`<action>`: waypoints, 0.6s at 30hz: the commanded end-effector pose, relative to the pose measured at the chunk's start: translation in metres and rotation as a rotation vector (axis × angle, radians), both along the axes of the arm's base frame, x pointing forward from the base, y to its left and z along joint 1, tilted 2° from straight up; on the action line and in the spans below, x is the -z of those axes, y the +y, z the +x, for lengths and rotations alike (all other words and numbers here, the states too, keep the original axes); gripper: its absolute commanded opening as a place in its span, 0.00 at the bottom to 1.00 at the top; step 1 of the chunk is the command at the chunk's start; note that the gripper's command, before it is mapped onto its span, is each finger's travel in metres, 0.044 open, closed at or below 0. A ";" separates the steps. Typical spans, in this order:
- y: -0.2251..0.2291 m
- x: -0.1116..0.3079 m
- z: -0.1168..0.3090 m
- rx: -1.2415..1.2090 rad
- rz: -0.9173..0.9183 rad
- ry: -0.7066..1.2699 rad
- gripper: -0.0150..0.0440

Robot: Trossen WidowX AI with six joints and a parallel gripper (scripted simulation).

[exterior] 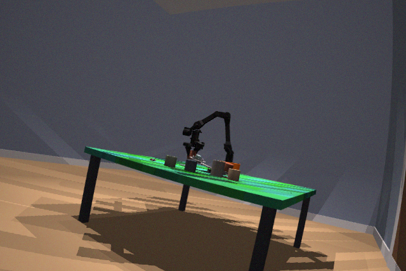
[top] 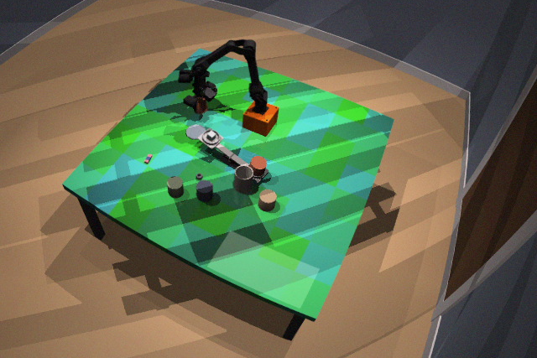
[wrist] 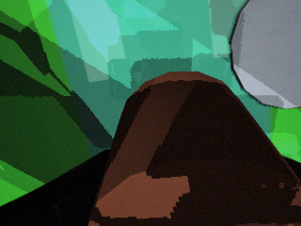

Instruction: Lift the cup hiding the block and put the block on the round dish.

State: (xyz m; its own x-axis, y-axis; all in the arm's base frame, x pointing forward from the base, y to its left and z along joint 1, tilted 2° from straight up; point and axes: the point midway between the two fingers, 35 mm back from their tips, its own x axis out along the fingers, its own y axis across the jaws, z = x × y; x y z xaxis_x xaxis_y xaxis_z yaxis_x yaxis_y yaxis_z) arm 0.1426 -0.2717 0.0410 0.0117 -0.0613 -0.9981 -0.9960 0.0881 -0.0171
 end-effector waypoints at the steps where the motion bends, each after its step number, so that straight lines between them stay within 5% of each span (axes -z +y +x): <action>1: -0.002 0.004 -0.001 -0.013 -0.002 -0.006 0.25; 18: -0.004 0.048 -0.001 -0.013 -0.002 -0.006 0.25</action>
